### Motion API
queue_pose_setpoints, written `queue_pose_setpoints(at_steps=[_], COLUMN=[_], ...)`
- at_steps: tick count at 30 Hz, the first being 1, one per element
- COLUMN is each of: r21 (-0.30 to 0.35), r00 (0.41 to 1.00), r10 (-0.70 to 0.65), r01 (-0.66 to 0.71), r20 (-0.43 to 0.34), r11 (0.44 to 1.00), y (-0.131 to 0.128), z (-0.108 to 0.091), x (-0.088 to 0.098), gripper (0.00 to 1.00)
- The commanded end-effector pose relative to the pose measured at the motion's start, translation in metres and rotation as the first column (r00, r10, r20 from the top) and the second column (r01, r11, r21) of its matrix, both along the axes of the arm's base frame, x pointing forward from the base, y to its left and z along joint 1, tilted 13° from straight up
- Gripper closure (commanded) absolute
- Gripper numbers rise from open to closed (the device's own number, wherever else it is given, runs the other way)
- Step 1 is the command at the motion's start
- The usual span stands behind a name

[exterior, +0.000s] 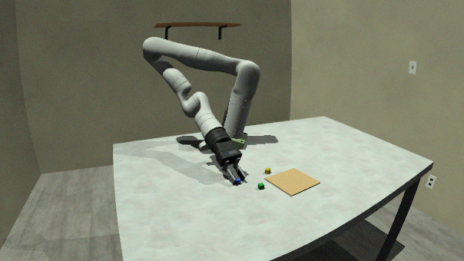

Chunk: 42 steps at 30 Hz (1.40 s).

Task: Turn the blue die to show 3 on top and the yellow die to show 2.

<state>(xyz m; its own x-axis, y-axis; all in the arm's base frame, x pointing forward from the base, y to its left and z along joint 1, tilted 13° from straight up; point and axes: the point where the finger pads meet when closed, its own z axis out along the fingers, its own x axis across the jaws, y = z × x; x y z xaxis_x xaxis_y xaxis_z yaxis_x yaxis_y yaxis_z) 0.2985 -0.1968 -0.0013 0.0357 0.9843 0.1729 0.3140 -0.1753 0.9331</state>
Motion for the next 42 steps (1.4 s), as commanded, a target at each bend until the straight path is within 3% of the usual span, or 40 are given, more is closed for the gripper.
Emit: queue_pose_setpoints(at_steps=[1,11,22,37,42], r21=[-0.003,-0.003,-0.003,-0.003,-0.003], r00=[1.000,1.000,1.000,1.000,1.000], r10=[-0.010,-0.010,-0.010,-0.010,-0.010], r01=[0.010,0.010,0.010,0.010,0.010], r20=[-0.002,-0.002,-0.002,-0.002,-0.002], r11=[1.000,1.000,1.000,1.000,1.000], y=[-0.004,-0.004,-0.005,-0.013,-0.014], z=[0.003,0.013,0.016,0.064,0.072], x=[-0.009,-0.040,-0.043,-0.051,-0.053], gripper=[0.36,0.36,0.36,0.36,0.36])
